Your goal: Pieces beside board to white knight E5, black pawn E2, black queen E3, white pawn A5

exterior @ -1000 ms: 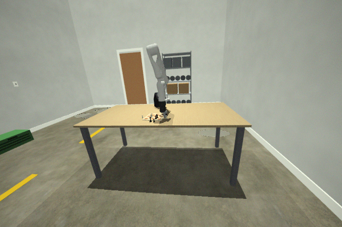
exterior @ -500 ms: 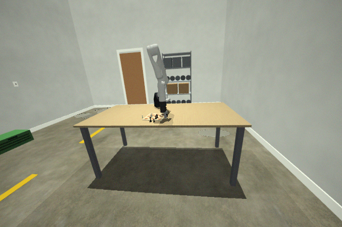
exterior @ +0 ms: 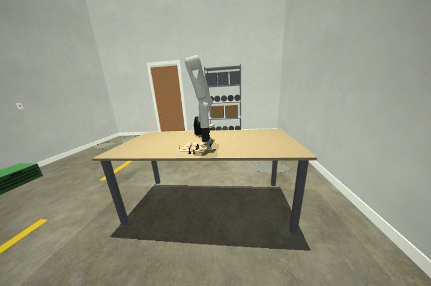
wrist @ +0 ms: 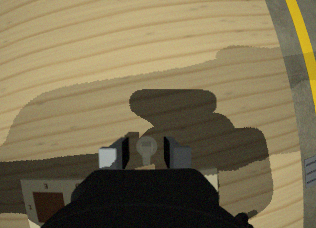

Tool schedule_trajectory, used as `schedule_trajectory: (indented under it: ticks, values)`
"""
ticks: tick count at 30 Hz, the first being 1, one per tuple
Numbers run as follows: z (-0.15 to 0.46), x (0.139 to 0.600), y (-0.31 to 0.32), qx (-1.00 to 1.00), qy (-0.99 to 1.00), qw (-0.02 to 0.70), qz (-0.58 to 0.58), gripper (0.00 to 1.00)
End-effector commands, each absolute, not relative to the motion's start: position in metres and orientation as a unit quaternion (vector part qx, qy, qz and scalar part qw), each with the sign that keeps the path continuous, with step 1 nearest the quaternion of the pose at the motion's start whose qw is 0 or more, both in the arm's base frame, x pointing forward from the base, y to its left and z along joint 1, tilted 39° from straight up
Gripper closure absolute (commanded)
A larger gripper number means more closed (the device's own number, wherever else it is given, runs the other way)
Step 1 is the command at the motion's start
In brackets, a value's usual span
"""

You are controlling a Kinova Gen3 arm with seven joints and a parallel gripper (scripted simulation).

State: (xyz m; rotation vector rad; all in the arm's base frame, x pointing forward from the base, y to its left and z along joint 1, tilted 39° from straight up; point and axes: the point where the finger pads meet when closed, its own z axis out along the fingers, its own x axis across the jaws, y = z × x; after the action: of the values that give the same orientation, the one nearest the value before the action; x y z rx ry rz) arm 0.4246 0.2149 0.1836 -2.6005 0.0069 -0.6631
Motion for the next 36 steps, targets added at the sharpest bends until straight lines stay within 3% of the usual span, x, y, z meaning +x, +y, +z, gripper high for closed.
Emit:
schedule_trajectory:
  ticks: [1,7,8,36]
  values:
    - [0.1838,0.4247,0.2147,-0.944,0.003,0.227,-0.241,0.27]
    - [0.1838,0.4247,0.2147,-0.944,0.003,0.227,-0.241,0.27]
    - [0.1838,0.4247,0.2147,-0.944,0.003,0.227,-0.241,1.00]
    - [0.1838,0.4247,0.2147,-0.944,0.003,0.227,-0.241,1.00]
